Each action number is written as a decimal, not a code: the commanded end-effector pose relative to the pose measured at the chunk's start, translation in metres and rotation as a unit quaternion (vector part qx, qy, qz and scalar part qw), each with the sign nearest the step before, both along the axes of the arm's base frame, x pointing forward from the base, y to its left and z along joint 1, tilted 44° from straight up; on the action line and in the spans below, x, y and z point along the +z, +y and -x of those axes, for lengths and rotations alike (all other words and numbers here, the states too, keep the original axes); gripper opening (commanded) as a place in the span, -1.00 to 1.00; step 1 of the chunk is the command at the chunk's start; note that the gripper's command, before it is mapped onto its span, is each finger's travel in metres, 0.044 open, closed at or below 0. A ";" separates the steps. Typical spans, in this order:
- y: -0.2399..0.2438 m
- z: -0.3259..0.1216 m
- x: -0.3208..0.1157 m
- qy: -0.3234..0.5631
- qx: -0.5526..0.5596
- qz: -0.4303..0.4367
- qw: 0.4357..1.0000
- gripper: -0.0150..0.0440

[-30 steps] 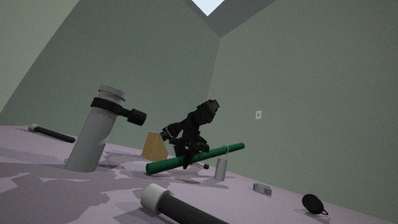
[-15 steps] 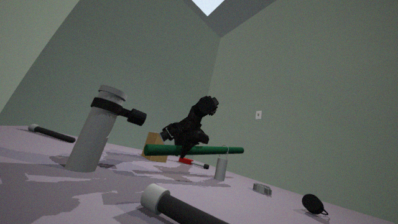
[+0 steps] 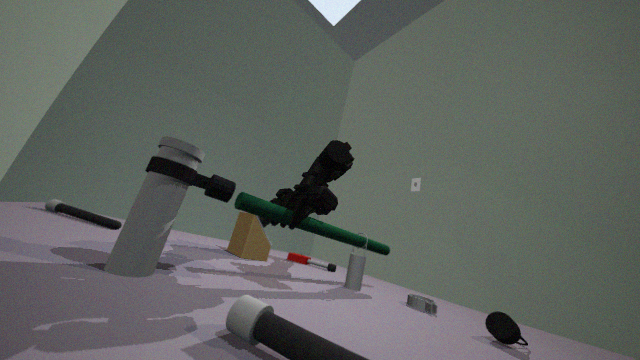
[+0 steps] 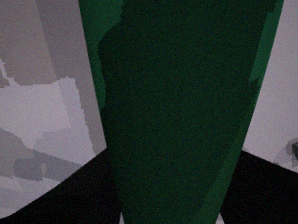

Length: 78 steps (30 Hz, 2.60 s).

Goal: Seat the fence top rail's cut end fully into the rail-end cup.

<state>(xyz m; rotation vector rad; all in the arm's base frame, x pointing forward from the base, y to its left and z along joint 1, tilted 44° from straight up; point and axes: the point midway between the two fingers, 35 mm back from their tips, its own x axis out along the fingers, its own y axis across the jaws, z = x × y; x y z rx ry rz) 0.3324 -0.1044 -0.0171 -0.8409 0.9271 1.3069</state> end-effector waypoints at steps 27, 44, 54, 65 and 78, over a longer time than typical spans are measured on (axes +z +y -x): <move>-0.010 -0.002 0.003 0.000 0.000 0.000 1.000 -0.49; -0.020 0.000 -0.006 0.002 0.003 -0.003 1.000 -0.49; -0.023 0.001 -0.012 0.003 0.005 -0.006 1.000 -0.49; -0.023 0.001 -0.012 0.003 0.005 -0.006 1.000 -0.49; -0.023 0.001 -0.012 0.003 0.005 -0.006 1.000 -0.49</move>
